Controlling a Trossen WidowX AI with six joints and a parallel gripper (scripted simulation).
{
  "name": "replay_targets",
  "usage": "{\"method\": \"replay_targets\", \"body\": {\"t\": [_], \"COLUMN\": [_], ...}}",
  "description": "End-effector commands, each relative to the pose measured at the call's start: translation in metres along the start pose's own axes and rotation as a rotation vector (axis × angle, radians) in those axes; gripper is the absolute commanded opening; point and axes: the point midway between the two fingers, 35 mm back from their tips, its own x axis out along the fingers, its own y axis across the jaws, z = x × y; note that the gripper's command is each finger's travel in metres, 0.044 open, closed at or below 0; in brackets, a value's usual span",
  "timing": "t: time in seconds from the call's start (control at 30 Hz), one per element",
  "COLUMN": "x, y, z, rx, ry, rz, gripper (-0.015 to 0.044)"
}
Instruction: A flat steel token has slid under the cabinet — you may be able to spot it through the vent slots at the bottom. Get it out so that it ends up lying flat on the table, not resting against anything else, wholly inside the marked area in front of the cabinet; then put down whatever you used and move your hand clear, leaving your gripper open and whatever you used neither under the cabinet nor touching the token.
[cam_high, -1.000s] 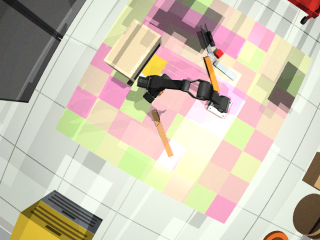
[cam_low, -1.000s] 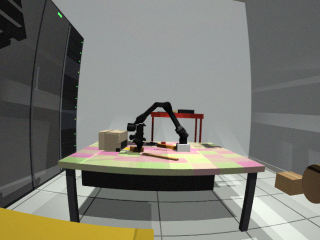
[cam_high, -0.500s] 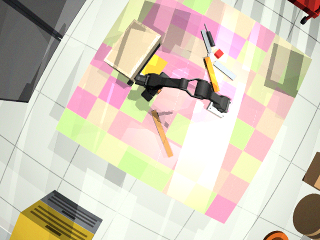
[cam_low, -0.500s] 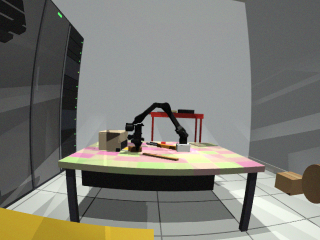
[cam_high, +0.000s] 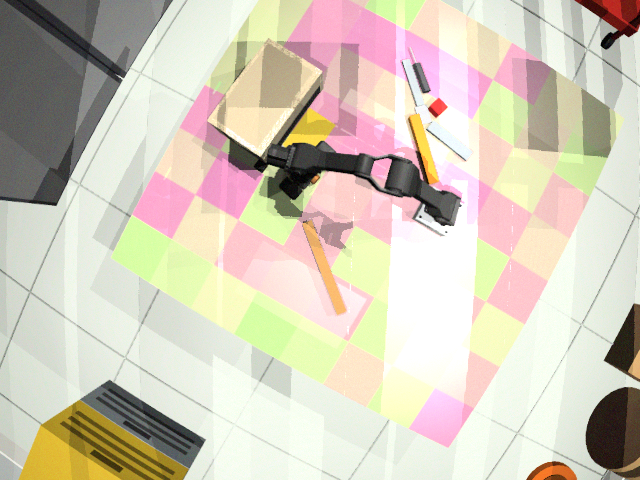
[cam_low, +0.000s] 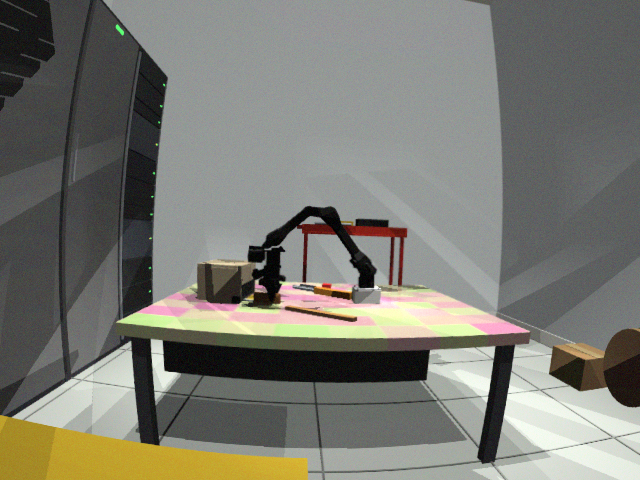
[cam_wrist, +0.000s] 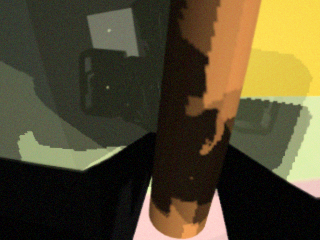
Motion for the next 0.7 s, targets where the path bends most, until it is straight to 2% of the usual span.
{"method": "replay_targets", "body": {"t": [0.0, 0.67], "x": [0.0, 0.001], "y": [-0.003, -0.023], "z": [0.004, 0.003], "rx": [0.0, 0.0], "ry": [-0.004, -0.004], "rz": [0.0, -0.001], "gripper": [0.0, 0.0]}}
